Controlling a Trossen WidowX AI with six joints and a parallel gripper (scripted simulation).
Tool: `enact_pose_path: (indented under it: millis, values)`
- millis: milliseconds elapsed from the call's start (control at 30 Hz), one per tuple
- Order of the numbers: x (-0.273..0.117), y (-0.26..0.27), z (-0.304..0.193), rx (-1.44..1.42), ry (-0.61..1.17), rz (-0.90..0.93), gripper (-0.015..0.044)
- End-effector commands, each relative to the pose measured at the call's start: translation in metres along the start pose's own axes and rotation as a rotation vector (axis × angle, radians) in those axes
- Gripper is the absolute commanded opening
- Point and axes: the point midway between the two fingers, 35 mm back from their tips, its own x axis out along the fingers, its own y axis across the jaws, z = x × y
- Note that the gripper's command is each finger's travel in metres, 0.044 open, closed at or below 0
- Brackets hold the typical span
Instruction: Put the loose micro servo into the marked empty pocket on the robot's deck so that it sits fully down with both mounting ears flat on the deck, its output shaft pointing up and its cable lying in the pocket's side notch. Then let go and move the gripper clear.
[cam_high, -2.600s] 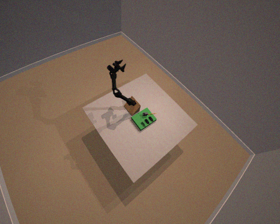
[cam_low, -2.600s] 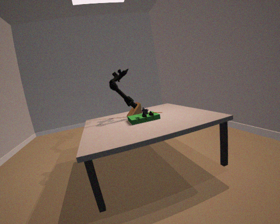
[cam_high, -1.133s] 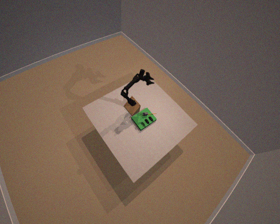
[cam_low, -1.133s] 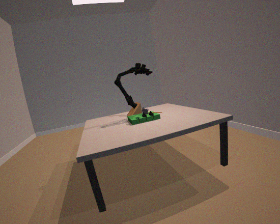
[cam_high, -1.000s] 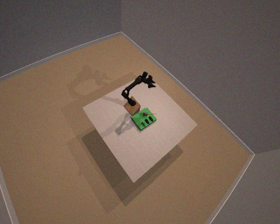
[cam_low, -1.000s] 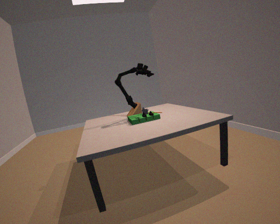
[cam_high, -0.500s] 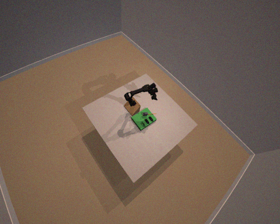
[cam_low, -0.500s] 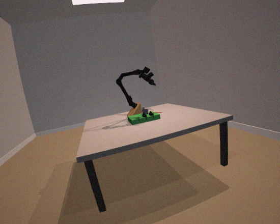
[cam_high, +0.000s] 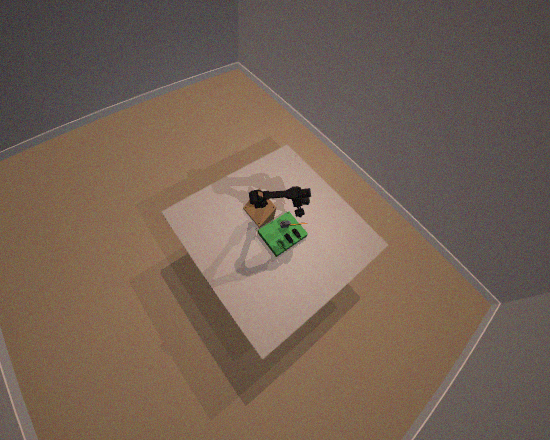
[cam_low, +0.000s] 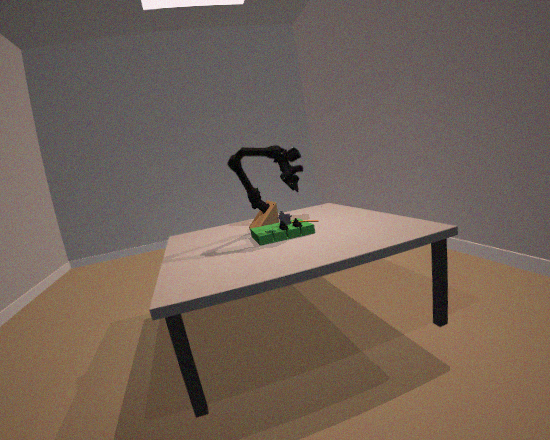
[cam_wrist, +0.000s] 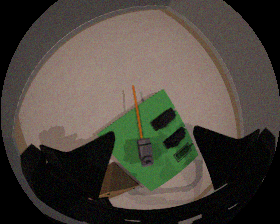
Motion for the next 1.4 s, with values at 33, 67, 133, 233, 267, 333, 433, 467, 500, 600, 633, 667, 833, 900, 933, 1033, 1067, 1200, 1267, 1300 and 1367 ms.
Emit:
enact_pose_path:
  millis: [33,67,133,233,267,333,433,467,500,600,633,667,833,900,933,1033,1067,1200,1267,1300,1367]
  values:
    - [0.032,-0.004,-0.034,-0.023,0.143,0.096,0.044]
    - [0.037,-0.005,-0.041,-0.024,0.17,0.116,0.044]
    - [0.046,-0.006,-0.053,-0.028,0.215,0.154,0.044]
    - [0.057,-0.003,-0.074,-0.03,0.281,0.212,0.044]
    - [0.059,-0.002,-0.079,-0.031,0.298,0.227,0.044]
    - [0.061,-0.001,-0.083,-0.031,0.312,0.24,0.044]
    - [0.061,-0.002,-0.082,-0.031,0.312,0.24,0.044]
    - [0.063,-0.001,-0.083,-0.031,0.312,0.24,0.044]
    - [0.065,-0.001,-0.083,-0.031,0.311,0.24,0.044]
    - [0.076,0.002,-0.087,-0.031,0.312,0.24,0.044]
    - [0.081,0.003,-0.089,-0.031,0.312,0.239,0.044]
    - [0.084,0.004,-0.09,-0.031,0.312,0.239,0.044]
    - [0.087,0.004,-0.09,-0.031,0.312,0.239,0.044]
    - [0.089,0.005,-0.091,-0.031,0.312,0.239,0.044]
    - [0.09,0.005,-0.091,-0.031,0.312,0.239,0.044]
    - [0.095,0.006,-0.093,-0.031,0.312,0.239,0.044]
    - [0.096,0.006,-0.093,-0.031,0.312,0.239,0.044]
    - [0.102,0.008,-0.095,-0.031,0.313,0.239,0.044]
    - [0.104,0.008,-0.096,-0.031,0.313,0.239,0.044]
    - [0.104,0.008,-0.096,-0.031,0.313,0.239,0.044]
    - [0.104,0.008,-0.096,-0.031,0.313,0.239,0.0387]
